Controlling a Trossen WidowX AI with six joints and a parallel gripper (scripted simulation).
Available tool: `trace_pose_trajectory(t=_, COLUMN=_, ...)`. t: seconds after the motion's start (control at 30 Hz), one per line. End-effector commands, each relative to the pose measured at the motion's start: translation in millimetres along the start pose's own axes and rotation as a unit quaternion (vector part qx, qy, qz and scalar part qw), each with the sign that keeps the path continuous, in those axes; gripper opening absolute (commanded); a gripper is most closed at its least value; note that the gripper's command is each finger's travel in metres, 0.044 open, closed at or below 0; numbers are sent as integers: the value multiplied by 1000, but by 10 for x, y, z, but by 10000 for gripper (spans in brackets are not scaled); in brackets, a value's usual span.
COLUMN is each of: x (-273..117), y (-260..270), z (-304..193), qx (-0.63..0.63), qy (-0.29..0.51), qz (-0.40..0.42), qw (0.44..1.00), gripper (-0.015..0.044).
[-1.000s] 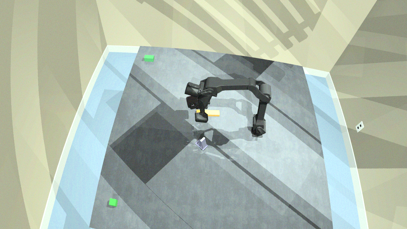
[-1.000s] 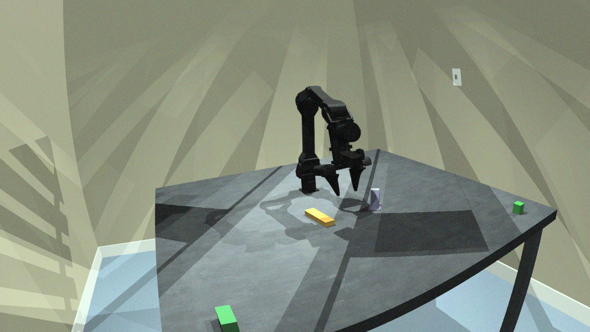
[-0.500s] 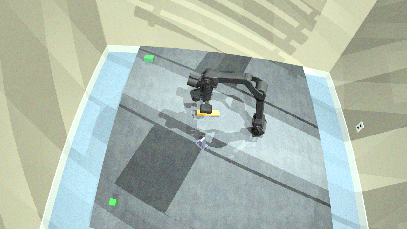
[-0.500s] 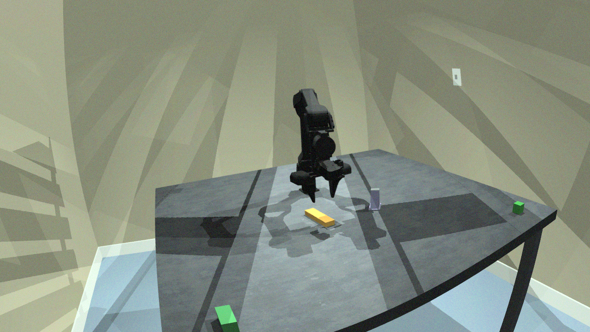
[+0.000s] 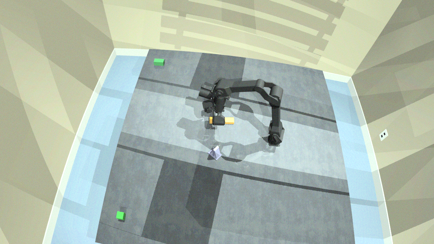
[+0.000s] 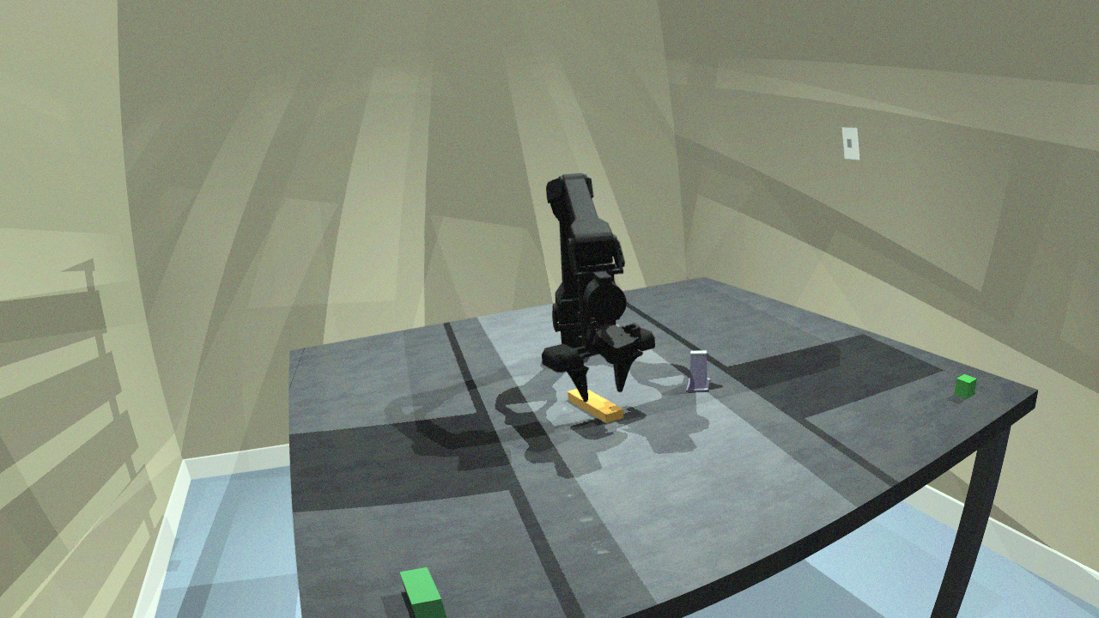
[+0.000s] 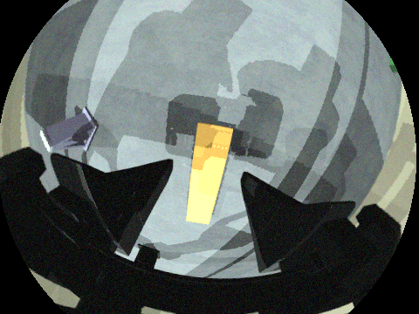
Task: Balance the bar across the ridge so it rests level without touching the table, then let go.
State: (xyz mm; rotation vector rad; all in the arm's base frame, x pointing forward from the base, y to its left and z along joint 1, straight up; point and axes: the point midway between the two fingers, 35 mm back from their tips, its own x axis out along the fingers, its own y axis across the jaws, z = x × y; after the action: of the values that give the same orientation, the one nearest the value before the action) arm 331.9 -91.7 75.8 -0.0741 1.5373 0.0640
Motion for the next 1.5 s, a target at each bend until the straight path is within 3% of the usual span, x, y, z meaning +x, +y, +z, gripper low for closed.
trace_pose_trajectory(t=0.0, x=48, y=-3, z=-12, qx=-2, qy=2, qz=-1, qw=1000, gripper=315)
trace_pose_trajectory(t=0.97, x=267, y=-3, z=-15, qx=-2, qy=2, qz=-1, qw=1000, gripper=315)
trace_pose_trajectory(t=1.17, x=257, y=1, z=-7, qx=0, qy=1, qz=0, qw=1000, gripper=157)
trace_pose_trajectory(t=1.47, x=253, y=1, z=-6, qx=0, qy=1, qz=0, qw=1000, gripper=78)
